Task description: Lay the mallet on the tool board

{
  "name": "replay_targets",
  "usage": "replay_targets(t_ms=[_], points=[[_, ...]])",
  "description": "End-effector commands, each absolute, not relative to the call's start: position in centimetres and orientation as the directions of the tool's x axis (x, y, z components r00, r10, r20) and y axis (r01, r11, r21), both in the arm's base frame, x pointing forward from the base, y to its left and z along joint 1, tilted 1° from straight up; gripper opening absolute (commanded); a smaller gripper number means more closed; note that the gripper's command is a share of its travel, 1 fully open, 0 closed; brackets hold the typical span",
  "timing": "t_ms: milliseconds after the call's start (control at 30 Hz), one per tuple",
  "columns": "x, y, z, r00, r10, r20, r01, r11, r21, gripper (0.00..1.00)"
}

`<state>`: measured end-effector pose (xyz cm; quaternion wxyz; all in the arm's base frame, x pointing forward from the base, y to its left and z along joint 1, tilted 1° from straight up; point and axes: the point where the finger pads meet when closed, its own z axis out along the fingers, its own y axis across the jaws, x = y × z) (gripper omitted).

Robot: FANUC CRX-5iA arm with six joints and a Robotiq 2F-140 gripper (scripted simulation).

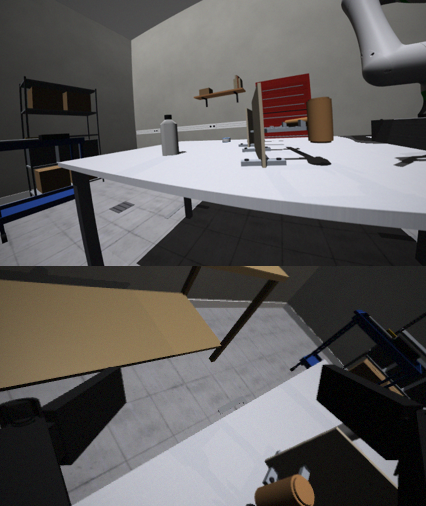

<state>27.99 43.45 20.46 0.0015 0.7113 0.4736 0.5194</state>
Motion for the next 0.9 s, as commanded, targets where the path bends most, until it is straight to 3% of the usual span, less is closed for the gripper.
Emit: replay_targets(t_ms=[0,867], points=[[28.0,43.5,20.5,0.012,0.675,0.738,0.672,-0.552,0.494,1.0],[29.3,42.1,19.8,0.026,0.715,0.698,0.704,-0.509,0.495,1.0]])
